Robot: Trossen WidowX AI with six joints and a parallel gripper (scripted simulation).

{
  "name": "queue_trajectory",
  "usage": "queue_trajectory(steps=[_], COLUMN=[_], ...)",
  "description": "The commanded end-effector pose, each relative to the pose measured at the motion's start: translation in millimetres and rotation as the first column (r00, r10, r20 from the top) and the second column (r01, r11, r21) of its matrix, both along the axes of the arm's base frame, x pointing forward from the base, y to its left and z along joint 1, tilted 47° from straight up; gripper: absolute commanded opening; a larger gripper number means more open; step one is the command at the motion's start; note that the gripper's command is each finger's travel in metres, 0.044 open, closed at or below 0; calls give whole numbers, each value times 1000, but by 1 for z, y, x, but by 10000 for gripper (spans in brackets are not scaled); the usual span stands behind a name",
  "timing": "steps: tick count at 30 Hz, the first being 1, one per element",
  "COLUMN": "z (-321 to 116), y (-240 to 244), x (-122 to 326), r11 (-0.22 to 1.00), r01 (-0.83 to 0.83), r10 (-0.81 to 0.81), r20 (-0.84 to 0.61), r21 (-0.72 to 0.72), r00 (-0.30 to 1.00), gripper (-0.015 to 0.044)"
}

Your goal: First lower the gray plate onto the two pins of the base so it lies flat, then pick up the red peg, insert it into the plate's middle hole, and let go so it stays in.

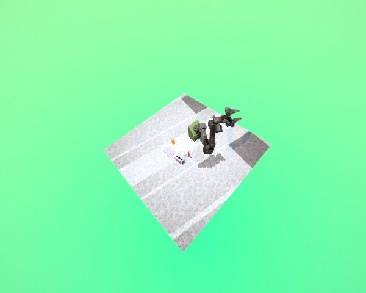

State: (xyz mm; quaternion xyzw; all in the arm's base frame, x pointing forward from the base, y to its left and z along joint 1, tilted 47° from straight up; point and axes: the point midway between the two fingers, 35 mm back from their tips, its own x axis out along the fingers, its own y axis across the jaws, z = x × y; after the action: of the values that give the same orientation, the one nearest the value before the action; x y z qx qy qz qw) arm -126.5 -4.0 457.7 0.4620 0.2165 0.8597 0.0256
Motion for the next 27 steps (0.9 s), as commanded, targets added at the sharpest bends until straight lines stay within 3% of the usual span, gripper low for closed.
queue_trajectory(steps=[1,7,12,20,27], z=[0,5,-4,-43,-95], y=[0,-68,-148,-269,-339], x=[0,-22,-26,15,90], r11=[1000,959,812,394,-31], r01=[0,-244,-515,-849,-951], r10=[0,235,473,705,686], r20=[0,78,207,476,699], r21=[0,147,273,352,307], r00=[1000,969,856,525,203], gripper=[426,440,440,440,440])
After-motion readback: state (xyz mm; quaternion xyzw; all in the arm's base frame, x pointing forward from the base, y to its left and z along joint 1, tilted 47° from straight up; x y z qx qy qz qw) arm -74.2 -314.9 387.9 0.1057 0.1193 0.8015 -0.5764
